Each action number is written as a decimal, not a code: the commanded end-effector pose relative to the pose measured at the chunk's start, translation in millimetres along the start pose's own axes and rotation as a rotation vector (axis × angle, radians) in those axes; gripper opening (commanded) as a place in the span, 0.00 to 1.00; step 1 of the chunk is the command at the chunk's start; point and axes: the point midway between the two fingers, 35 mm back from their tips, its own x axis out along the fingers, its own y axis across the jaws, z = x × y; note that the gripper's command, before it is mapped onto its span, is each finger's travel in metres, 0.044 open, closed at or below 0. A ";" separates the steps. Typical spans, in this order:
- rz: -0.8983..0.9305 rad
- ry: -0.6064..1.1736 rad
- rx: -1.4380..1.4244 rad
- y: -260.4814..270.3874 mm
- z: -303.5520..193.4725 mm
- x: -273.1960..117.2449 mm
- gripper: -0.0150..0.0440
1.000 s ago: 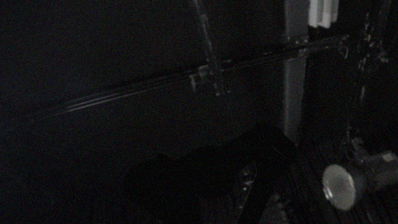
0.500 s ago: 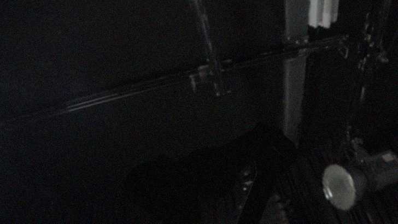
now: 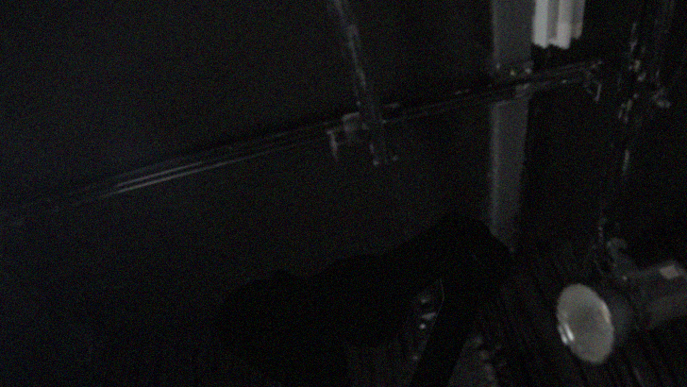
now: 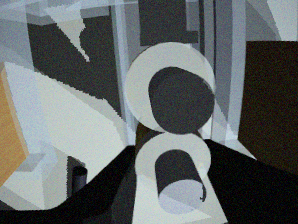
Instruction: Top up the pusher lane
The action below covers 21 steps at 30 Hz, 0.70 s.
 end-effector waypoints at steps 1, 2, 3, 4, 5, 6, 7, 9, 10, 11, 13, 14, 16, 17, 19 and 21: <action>0.005 -0.006 -0.007 1.3 1.0 0.5 0.25; 0.005 -0.006 -0.007 1.3 0.8 0.5 0.25; 0.005 -0.006 -0.007 1.3 0.6 0.5 0.25; 0.005 -0.006 -0.007 1.3 0.5 0.5 0.25; 0.005 -0.006 -0.007 1.3 0.3 0.5 0.25; 0.005 -0.006 -0.007 1.3 0.1 0.5 0.25; 0.005 -0.006 -0.007 1.3 0.0 0.5 0.25; 0.005 -0.006 -0.007 1.2 -0.4 0.5 0.25; 0.005 -0.006 -0.007 1.2 -0.5 0.5 0.25; 0.005 -0.006 -0.007 1.2 -0.7 0.5 0.25; 0.005 -0.006 -0.007 1.2 -1.0 0.5 0.25; 0.005 -0.006 -0.007 1.2 -1.2 0.5 0.25; 0.005 -0.006 -0.007 1.2 -1.5 0.5 0.25; 0.005 -0.006 -0.007 1.2 -1.7 0.5 0.25; 0.005 -0.006 -0.007 1.2 -2.0 0.5 0.25; 0.005 -0.006 -0.007 1.2 -2.4 0.5 0.25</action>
